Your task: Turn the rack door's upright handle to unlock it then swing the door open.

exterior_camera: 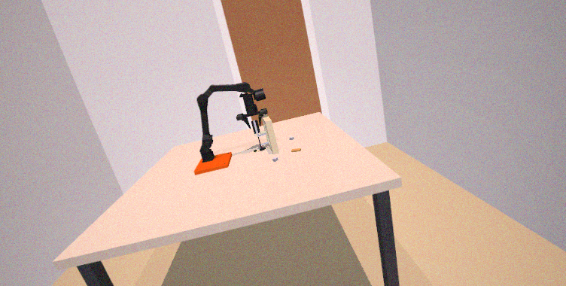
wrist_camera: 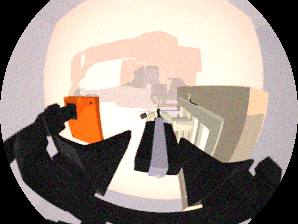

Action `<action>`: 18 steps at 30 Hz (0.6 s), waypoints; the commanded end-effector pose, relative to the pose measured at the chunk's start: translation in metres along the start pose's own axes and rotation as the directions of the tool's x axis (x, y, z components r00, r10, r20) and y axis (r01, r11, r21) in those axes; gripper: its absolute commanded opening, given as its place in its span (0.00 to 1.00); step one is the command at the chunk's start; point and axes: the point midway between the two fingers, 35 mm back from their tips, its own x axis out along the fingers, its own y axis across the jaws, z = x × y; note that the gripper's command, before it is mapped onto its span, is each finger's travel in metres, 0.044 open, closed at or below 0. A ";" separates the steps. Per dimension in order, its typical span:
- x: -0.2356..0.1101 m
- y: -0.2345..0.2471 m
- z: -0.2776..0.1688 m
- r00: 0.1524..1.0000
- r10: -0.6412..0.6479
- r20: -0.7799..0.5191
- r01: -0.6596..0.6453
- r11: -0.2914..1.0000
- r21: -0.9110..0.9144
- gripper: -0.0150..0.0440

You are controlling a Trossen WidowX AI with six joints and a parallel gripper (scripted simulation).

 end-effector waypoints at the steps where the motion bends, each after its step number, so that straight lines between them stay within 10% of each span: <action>1: 0.001 -0.003 -0.001 1.000 -0.008 -0.002 0.008 0.979 0.202 0.75; 18: 0.001 -0.003 -0.001 1.000 -0.008 -0.002 0.006 0.501 0.865 0.75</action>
